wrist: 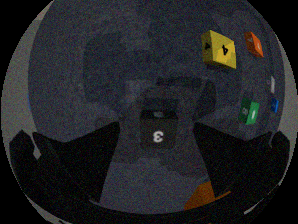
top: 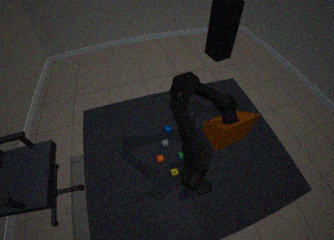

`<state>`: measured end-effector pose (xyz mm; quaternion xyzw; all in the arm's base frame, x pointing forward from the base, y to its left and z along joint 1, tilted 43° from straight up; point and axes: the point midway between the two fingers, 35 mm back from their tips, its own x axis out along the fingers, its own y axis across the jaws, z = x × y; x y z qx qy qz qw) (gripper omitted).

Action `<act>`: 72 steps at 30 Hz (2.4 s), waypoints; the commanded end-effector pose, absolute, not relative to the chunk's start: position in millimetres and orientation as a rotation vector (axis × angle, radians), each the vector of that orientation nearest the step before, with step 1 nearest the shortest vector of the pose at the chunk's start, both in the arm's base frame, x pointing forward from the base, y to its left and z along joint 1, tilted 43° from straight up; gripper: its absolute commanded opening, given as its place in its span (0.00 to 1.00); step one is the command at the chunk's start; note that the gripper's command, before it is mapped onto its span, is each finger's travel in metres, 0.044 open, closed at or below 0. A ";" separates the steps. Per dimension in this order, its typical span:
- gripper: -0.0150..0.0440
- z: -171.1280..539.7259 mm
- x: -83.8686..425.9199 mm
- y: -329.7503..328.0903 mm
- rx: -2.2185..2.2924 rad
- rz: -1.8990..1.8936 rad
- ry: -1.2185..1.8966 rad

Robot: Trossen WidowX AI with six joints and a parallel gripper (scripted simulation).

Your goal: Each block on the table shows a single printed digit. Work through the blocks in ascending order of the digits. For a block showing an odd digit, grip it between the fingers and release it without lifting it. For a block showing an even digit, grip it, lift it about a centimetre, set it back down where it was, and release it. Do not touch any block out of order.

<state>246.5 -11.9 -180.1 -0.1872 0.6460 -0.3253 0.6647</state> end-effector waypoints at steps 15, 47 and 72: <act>0.67 -96.9 252.3 66.2 -0.425 -0.728 1.463; 0.77 -104.7 320.7 -46.0 -0.432 -0.737 1.457; 0.93 -128.3 319.1 -68.5 -0.433 -0.738 1.457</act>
